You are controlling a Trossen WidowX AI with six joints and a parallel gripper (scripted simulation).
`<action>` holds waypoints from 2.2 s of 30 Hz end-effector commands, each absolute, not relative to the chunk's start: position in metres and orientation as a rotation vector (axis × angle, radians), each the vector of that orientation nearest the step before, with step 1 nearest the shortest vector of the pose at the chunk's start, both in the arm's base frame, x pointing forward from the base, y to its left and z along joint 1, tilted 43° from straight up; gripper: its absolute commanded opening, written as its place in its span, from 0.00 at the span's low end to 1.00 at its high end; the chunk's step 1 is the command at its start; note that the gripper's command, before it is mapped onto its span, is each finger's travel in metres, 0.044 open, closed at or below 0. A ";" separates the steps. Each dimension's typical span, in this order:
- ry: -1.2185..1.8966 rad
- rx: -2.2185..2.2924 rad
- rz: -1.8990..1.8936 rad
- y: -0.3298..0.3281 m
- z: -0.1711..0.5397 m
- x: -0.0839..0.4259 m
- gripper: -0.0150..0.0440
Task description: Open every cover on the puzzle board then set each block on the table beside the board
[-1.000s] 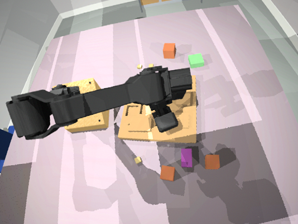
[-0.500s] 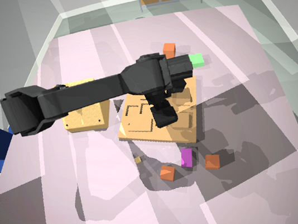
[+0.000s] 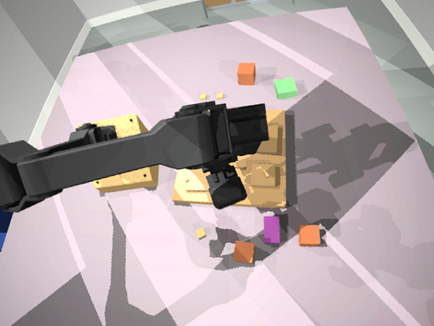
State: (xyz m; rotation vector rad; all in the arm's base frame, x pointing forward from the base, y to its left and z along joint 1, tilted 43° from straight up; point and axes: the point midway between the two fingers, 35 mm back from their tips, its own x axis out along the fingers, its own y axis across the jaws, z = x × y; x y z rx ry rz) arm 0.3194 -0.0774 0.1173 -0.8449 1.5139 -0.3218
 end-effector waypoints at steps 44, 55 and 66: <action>1.527 -0.863 -0.324 -0.152 0.171 0.185 0.39; 1.528 -0.859 -0.322 -0.164 0.158 0.190 0.39; 1.528 -0.856 -0.320 -0.175 0.144 0.193 0.39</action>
